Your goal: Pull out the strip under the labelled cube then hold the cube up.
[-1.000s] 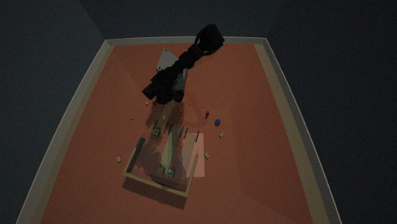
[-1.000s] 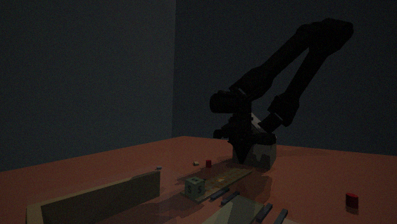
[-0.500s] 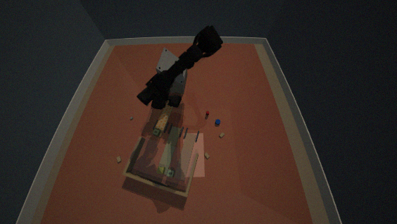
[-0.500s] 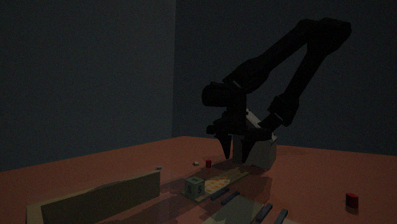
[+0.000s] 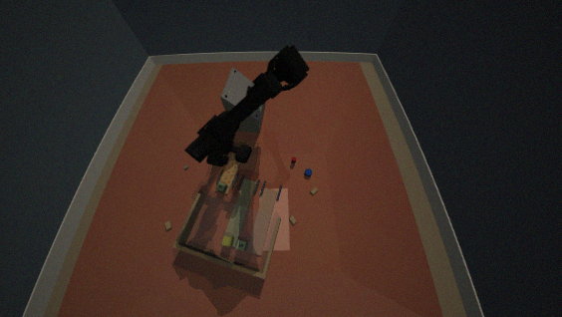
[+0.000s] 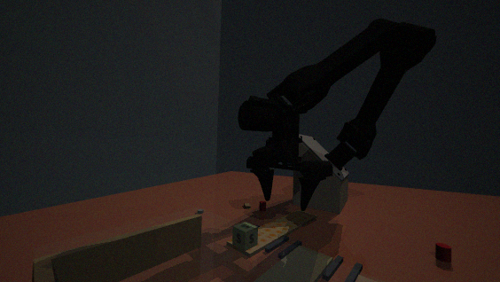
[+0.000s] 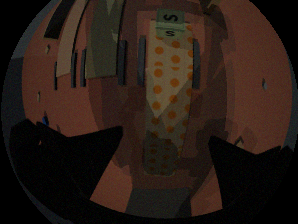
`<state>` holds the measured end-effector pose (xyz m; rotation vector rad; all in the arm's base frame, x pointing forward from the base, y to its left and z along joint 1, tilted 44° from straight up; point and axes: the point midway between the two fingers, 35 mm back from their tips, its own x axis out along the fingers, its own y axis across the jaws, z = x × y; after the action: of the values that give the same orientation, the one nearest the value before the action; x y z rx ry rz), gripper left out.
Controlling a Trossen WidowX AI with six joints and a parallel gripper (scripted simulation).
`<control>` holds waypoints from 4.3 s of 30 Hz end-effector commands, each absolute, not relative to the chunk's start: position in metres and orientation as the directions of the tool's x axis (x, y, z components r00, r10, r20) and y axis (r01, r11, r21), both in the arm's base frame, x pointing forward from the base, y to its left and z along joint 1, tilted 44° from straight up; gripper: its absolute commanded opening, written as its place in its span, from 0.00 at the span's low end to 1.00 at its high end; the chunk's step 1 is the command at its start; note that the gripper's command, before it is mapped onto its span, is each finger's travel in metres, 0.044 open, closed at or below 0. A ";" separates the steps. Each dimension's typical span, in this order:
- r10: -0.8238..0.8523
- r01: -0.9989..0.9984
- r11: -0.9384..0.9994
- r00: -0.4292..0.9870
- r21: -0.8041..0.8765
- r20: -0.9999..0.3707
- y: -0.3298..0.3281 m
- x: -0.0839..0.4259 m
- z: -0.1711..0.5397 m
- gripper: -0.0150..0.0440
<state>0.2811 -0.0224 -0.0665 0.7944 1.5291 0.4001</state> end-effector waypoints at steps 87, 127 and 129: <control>0.683 0.229 0.701 0.056 0.675 -0.728 -0.019 0.406 -0.100 0.40; 0.685 0.242 0.697 0.053 0.675 -0.727 -0.037 0.298 -0.052 0.25; 0.684 0.242 0.698 0.052 0.674 -0.727 -0.048 0.297 -0.041 0.25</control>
<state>0.2957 -0.0341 -0.0535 0.8029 1.5369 0.4037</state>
